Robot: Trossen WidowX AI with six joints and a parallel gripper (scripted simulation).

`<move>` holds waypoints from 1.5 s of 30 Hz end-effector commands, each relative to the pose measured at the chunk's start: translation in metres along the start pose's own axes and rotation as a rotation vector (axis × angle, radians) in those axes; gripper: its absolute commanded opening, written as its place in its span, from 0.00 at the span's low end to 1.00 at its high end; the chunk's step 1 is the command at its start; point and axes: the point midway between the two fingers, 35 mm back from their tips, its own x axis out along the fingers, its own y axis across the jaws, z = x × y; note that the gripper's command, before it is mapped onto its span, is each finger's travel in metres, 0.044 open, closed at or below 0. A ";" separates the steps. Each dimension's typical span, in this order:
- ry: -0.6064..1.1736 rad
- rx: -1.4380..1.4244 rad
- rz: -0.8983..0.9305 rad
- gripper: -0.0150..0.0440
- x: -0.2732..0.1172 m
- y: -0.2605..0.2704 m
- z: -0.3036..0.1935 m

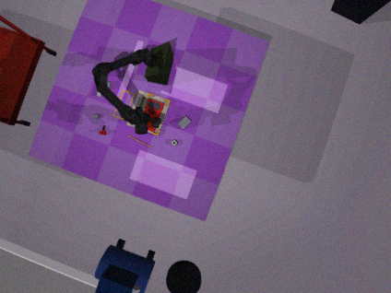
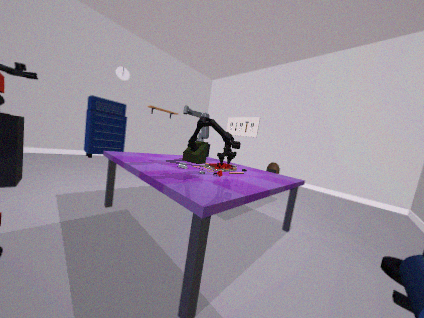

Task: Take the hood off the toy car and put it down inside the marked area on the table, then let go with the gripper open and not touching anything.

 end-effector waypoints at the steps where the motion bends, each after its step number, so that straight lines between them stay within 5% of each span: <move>1: 0.002 -0.006 -0.004 1.00 0.003 0.000 -0.001; 7: 0.002 -0.006 -0.004 1.00 0.006 0.000 -0.001; 11: 0.000 0.000 0.000 0.82 0.003 0.000 0.000; 20: 0.000 0.000 0.000 0.72 0.003 0.000 0.000; 31: 0.000 0.000 0.000 0.25 -0.002 0.000 0.000; 45: 0.000 0.000 0.001 0.25 -0.011 0.000 0.000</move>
